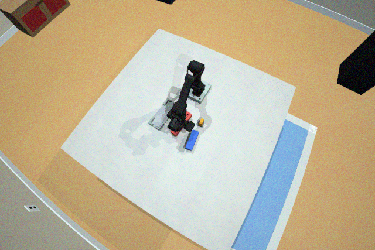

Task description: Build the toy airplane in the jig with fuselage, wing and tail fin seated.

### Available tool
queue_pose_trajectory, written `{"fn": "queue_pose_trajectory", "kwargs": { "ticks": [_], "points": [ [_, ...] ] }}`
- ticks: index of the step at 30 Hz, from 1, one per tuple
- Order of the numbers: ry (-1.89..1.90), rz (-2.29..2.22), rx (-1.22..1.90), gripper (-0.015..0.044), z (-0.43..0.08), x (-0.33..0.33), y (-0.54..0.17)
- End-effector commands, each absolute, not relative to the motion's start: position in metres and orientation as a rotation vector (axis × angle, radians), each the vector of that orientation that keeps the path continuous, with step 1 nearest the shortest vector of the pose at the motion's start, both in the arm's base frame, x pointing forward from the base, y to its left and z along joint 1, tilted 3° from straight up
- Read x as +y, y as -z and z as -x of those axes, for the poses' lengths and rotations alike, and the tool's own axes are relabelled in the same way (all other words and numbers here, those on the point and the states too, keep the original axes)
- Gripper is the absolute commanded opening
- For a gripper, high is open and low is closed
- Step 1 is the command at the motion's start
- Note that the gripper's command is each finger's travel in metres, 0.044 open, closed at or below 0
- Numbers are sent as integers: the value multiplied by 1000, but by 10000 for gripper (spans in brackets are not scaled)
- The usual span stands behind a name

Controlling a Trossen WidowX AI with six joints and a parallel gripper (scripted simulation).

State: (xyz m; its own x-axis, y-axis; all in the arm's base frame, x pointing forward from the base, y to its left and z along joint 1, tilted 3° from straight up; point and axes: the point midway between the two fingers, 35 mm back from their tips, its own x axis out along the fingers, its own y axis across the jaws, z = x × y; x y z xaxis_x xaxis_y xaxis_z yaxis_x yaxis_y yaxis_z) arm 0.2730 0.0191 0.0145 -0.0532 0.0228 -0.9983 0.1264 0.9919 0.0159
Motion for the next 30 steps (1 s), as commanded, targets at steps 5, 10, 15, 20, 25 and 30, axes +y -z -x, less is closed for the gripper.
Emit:
{"fn": "queue_pose_trajectory", "kwargs": {
  "ticks": [5,10,15,20,25,30],
  "points": [
    [80,-119,1600,0,-281,19,-43],
    [80,-119,1599,0,-282,19,-59],
    [80,-119,1599,0,-282,18,-74],
    [80,-119,1600,0,-281,18,-90],
    [80,-119,1600,0,-279,17,-107],
    [80,-119,1600,0,-276,17,-122]
  ]
}}
